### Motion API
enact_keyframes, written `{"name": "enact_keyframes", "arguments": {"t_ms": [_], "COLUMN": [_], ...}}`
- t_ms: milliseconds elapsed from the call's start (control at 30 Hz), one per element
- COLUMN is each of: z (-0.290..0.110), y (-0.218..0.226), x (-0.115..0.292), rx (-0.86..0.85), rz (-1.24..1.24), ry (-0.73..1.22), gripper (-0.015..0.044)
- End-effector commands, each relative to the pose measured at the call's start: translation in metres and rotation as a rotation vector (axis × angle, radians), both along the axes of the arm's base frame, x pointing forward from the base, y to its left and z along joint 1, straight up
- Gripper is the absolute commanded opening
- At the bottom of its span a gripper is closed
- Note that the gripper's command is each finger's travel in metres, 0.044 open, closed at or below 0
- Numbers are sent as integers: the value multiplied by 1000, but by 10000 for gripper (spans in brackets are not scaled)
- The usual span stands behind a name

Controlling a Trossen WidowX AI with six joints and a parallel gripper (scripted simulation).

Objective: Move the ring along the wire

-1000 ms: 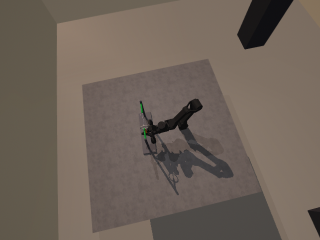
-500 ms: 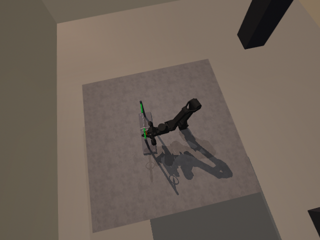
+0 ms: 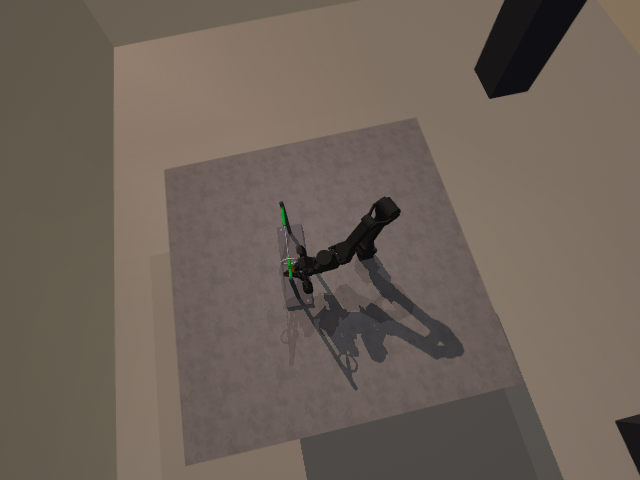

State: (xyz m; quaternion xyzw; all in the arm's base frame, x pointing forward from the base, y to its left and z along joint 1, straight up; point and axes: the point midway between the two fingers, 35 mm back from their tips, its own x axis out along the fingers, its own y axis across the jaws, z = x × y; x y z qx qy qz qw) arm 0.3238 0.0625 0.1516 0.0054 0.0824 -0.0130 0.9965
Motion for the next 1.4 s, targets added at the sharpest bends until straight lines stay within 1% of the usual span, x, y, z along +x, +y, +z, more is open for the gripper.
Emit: {"name": "enact_keyframes", "arguments": {"t_ms": [0, 267, 1033, 1367], "z": [-8, -19, -19, -19], "y": [0, 0, 0, 1], "x": [0, 0, 0, 0], "rx": [0, 0, 0, -2], "rz": [-5, -4, -4, 0], "ry": [6, 6, 6, 6], "gripper": [-150, -150, -150, 113]}}
